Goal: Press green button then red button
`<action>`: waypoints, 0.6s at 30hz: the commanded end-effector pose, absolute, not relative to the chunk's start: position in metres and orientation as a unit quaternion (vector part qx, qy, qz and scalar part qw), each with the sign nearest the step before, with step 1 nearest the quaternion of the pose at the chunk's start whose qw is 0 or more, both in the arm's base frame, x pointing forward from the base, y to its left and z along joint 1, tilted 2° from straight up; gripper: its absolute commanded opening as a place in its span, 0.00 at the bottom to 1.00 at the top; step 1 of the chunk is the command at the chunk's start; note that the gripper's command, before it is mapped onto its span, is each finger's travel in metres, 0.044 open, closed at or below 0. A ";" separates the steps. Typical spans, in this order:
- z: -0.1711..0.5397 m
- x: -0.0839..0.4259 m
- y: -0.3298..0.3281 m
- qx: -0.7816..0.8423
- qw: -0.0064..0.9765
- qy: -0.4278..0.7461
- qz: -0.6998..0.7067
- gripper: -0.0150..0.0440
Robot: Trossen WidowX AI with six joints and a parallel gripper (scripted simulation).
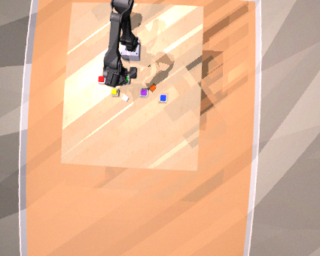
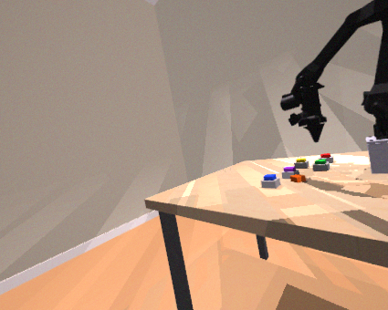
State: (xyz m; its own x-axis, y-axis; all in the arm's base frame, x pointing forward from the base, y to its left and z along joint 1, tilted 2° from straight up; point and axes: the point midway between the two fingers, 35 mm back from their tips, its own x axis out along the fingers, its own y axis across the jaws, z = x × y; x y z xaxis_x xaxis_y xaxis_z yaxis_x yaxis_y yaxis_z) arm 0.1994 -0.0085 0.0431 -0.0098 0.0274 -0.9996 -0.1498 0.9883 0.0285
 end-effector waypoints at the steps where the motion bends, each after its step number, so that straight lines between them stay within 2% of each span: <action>1: 0.057 0.198 -0.010 -0.047 0.703 0.707 0.063 0.29; 5: 0.058 0.206 -0.025 -0.047 0.703 0.707 0.063 0.29; 15: 0.056 0.226 -0.155 -0.052 0.703 0.707 0.058 0.29; 18: 0.055 0.224 -0.164 -0.052 0.703 0.707 0.058 0.29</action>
